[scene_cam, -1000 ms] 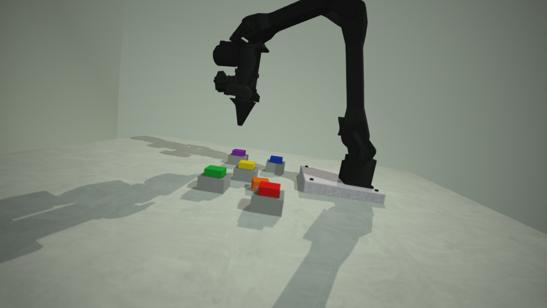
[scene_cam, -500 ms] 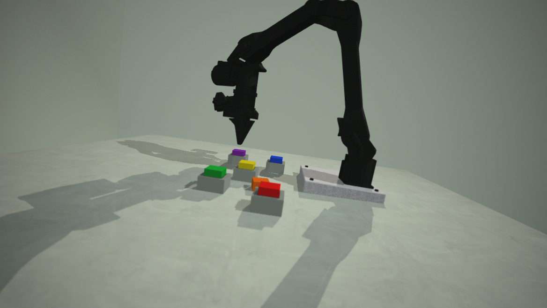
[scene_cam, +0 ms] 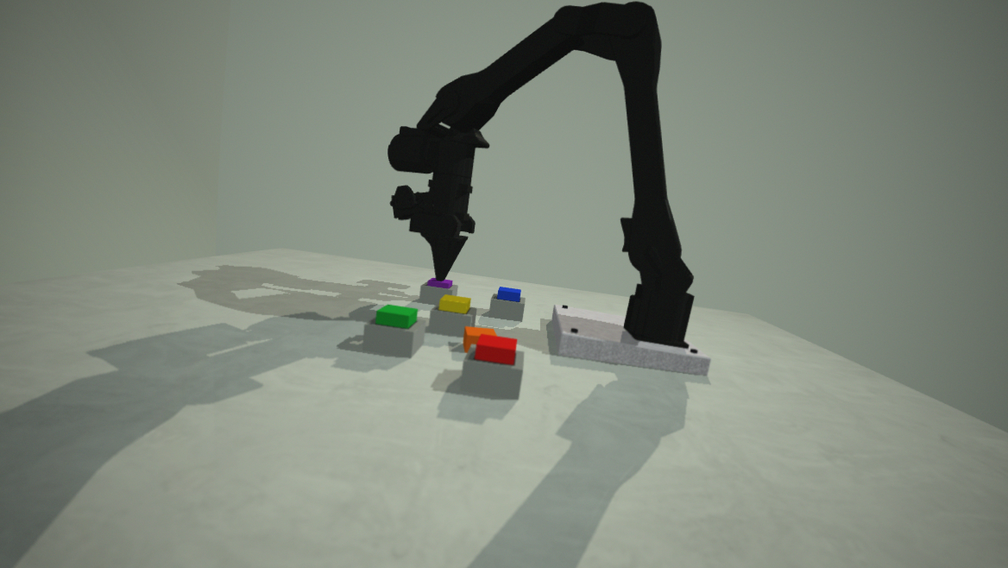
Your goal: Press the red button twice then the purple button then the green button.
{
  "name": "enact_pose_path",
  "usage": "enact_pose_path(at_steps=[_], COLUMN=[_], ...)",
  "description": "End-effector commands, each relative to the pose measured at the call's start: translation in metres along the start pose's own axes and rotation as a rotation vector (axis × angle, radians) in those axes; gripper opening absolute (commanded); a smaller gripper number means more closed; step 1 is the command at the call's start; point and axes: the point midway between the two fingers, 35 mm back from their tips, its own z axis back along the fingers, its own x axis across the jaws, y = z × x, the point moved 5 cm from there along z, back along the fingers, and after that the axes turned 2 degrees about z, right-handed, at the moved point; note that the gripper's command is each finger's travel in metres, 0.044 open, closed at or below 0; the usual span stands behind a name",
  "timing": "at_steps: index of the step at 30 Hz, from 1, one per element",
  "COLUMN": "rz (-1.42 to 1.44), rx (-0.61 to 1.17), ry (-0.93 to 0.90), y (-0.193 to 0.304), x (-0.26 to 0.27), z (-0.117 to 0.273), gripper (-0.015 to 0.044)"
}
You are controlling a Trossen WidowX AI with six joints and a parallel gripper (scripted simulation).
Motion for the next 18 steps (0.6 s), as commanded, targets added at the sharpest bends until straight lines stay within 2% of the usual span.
enact_pose_path(at_steps=[1, 15, 18], rz=[0.005, 0.005, 0.003], rx=[0.001, 0.001, 0.001], ry=[0.0, 0.0, 0.0], y=[0.0, 0.0, 0.0], x=[0.0, 0.0, 0.0], z=[-0.002, -0.002, 0.021], gripper=[0.002, 0.002, 0.002])
